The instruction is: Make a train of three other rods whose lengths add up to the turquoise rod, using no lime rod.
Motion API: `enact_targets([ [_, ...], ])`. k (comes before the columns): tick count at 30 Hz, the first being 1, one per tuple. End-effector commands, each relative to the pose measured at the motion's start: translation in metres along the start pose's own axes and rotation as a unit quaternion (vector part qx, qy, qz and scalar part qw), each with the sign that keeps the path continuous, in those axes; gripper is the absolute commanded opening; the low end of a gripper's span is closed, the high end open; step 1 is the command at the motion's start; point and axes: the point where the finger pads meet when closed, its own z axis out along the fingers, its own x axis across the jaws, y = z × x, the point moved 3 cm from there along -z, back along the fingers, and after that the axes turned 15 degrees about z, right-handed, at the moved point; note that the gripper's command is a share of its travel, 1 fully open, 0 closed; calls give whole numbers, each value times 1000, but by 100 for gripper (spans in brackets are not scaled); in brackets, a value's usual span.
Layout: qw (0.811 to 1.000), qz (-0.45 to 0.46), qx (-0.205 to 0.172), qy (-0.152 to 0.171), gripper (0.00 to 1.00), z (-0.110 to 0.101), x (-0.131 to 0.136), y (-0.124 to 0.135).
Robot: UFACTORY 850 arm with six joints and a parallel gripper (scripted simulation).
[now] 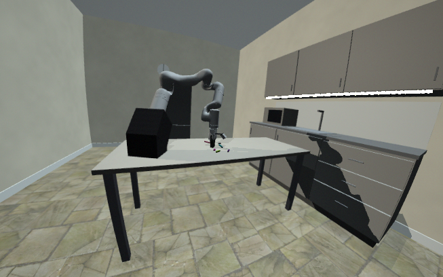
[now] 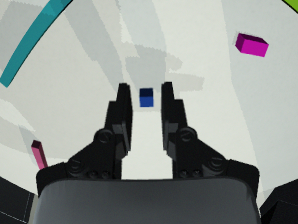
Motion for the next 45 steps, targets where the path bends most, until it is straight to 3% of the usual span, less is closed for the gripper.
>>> enact_targets([
  [1, 1000, 0, 0, 0, 24, -9, 0, -1],
  [4, 1000, 0, 0, 0, 24, -13, 0, -1],
  [17, 1000, 0, 0, 0, 24, -78, 0, 0],
  [27, 1000, 0, 0, 0, 24, -88, 0, 0],
  [28, 1000, 0, 0, 0, 100, -88, 0, 0],
  [45, 1000, 0, 0, 0, 100, -88, 0, 0],
])
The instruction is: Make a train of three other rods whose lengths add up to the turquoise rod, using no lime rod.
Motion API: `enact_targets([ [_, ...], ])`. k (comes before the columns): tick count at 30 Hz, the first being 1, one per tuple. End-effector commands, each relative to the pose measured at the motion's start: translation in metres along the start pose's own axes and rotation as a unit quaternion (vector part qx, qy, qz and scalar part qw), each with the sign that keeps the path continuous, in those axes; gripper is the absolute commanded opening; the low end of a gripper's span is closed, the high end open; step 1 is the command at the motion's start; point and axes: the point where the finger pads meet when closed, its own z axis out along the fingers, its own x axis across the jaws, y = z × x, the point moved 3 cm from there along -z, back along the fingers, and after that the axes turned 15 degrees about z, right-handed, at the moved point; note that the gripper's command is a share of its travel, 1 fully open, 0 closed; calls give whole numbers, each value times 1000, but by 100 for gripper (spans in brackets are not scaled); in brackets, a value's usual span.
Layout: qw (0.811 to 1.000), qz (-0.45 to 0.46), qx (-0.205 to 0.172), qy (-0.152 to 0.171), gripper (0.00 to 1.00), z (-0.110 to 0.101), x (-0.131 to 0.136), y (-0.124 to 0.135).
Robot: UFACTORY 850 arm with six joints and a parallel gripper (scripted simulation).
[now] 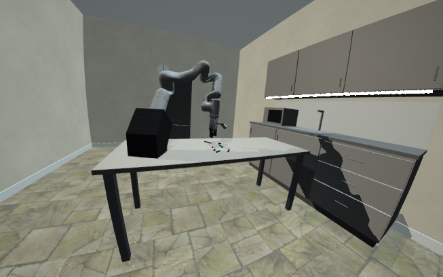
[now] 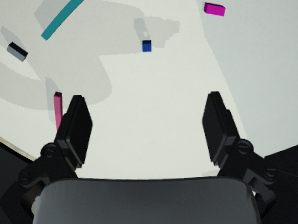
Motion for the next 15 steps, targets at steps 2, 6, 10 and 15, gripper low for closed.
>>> enact_targets([
  [2, 1000, 0, 0, 0, 100, 0, 0, 0],
  [6, 1000, 3, 0, 0, 100, 0, -1, 0],
  [10, 1000, 8, 0, 0, 100, 0, -1, 0],
  [15, 999, 46, 0, 0, 100, 1, -6, -1],
])
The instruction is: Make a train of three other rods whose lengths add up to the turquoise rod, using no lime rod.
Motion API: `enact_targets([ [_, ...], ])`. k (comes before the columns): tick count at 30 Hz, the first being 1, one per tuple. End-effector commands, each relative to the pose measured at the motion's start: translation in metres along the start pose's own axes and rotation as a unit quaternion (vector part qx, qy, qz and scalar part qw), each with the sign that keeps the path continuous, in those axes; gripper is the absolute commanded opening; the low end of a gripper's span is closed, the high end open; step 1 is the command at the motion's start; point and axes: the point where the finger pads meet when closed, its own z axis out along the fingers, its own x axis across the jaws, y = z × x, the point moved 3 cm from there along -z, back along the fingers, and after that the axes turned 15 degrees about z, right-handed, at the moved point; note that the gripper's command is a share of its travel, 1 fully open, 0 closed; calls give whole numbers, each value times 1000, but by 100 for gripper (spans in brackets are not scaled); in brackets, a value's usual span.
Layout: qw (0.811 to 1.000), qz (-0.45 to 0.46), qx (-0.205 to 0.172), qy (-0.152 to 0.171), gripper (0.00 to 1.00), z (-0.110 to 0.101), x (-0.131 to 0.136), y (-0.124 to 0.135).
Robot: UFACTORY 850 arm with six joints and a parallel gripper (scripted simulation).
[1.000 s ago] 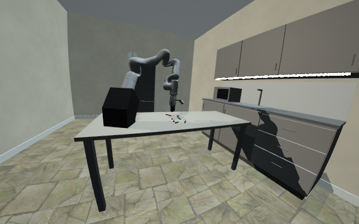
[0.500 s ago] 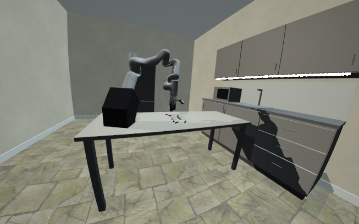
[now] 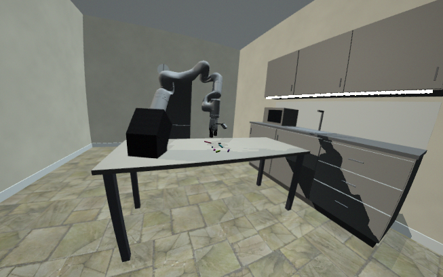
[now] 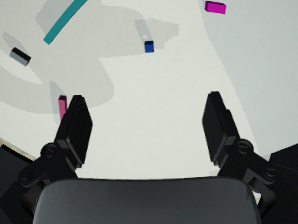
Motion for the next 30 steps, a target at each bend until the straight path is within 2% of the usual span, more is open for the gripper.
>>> enact_targets([
  [1, 999, 37, 0, 0, 100, 0, -5, 0],
  [10, 982, 191, 0, 1, 100, 4, -26, 1],
  [12, 982, 191, 0, 1, 100, 4, -26, 1],
  [14, 970, 244, 0, 1, 100, 5, -34, 2],
  [20, 944, 329, 0, 2, 100, 7, -46, 3],
  [27, 901, 435, 1, 2, 100, 9, -62, 6],
  [29, 901, 435, 1, 2, 100, 9, -62, 6],
  [30, 885, 465, 1, 2, 100, 10, -67, 7],
])
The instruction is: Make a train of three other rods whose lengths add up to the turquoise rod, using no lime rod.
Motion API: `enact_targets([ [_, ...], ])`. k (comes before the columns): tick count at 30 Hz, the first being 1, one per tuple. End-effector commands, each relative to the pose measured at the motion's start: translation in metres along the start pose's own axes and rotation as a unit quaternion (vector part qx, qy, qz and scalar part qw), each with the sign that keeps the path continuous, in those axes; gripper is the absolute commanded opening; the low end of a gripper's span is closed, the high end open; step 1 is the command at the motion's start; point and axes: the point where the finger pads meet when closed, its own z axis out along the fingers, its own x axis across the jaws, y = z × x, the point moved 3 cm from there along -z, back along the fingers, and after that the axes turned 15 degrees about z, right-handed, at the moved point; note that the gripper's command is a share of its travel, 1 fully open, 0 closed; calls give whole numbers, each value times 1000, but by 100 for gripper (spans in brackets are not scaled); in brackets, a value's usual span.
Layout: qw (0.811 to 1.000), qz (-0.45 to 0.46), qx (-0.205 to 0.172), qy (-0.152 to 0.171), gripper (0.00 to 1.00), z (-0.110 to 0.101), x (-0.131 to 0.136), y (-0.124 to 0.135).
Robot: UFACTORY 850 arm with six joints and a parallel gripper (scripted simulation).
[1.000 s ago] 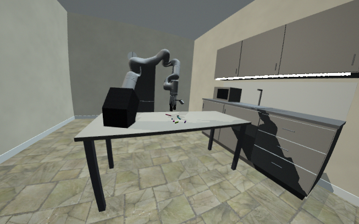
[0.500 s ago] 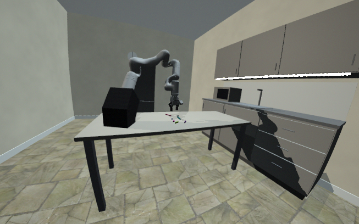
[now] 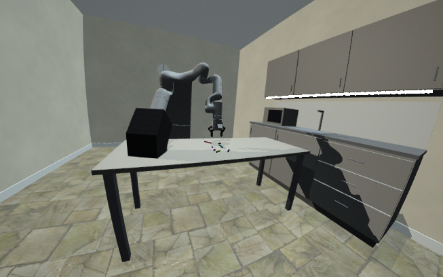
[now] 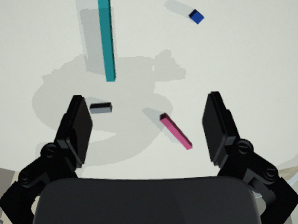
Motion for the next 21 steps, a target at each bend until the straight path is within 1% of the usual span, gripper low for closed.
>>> enact_targets([
  [1, 997, 82, 2, 14, 100, 1, -7, 9],
  [7, 986, 165, 4, 13, 100, 3, -13, 20],
  [14, 961, 276, 5, 13, 100, 6, -20, 34],
  [16, 961, 276, 5, 13, 100, 6, -20, 34],
  [18, 943, 332, 6, 12, 100, 7, -24, 42],
  [21, 932, 363, 6, 12, 100, 8, -26, 47],
])
